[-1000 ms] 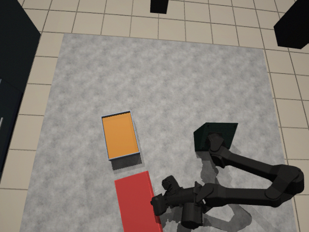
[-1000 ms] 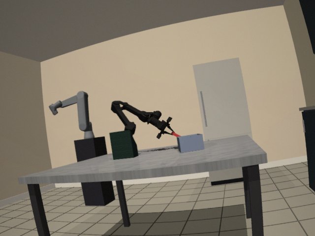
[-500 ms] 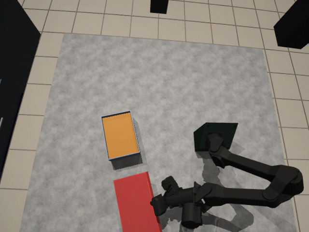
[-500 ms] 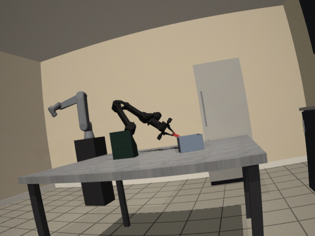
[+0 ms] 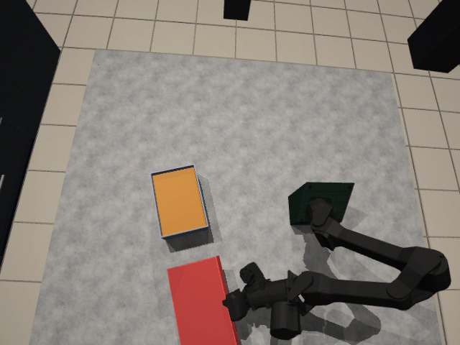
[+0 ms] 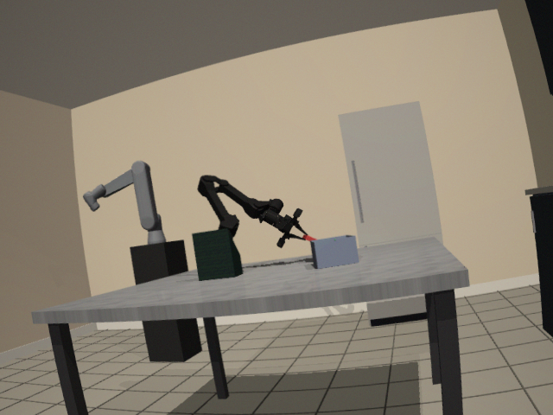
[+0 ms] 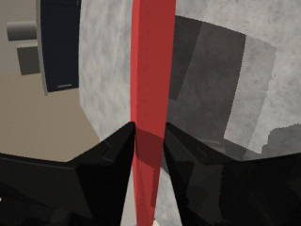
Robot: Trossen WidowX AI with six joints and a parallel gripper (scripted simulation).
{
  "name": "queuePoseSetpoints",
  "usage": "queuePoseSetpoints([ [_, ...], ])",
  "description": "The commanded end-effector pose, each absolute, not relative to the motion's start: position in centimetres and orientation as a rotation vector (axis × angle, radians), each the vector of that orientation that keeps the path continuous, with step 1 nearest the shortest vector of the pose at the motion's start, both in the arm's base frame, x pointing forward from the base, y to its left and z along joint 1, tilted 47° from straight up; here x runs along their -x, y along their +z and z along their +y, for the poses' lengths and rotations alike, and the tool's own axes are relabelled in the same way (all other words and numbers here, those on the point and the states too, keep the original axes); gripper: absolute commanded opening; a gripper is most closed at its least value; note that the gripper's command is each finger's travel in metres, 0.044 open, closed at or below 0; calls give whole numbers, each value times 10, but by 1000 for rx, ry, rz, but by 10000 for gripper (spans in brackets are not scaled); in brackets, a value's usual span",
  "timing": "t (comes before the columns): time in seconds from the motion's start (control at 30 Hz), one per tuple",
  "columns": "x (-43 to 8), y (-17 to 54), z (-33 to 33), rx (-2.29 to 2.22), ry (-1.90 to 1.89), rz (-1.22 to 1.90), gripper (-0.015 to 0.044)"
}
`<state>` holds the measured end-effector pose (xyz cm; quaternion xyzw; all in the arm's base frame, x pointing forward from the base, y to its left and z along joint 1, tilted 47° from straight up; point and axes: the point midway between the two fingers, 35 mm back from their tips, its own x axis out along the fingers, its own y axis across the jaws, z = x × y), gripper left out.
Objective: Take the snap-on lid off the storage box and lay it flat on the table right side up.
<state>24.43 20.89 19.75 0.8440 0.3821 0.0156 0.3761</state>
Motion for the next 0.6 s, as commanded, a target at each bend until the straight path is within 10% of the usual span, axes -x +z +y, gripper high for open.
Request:
queuePoseSetpoints([
  [0.0, -241, 187, 215, -2146, 18, 1008, 0],
  [0.57, -240, 177, 225, -2146, 18, 1008, 0],
])
